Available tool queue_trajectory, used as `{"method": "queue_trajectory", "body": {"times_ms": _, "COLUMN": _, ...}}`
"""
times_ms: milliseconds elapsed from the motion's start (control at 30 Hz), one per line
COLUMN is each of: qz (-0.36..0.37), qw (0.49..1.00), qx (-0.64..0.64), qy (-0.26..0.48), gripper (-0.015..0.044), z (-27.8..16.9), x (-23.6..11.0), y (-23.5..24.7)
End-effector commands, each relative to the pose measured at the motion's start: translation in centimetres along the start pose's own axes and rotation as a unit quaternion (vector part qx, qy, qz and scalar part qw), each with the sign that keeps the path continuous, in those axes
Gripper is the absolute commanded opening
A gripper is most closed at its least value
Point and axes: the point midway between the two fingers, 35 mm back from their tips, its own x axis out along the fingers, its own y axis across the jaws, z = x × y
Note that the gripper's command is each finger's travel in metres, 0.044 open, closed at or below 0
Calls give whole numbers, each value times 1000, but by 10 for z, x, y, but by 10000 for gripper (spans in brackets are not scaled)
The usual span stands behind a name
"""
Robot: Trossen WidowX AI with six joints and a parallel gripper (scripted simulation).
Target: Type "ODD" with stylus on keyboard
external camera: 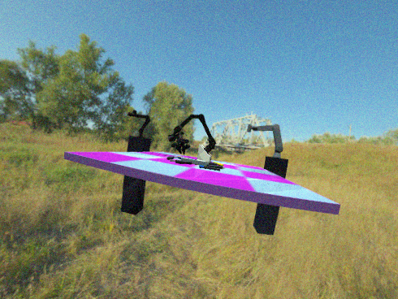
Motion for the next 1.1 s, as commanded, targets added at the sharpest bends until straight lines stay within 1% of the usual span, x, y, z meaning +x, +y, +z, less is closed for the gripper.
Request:
{"method": "queue_trajectory", "body": {"times_ms": 0, "qz": 1, "qw": 1000, "qx": 4, "qy": -4, "gripper": 150, "z": -1, "x": 4, "y": 1}}
{"method": "queue_trajectory", "body": {"times_ms": 1067, "qz": 1, "qw": 1000, "qx": 4, "qy": -4, "gripper": 150, "z": -10, "x": 21, "y": 1}}
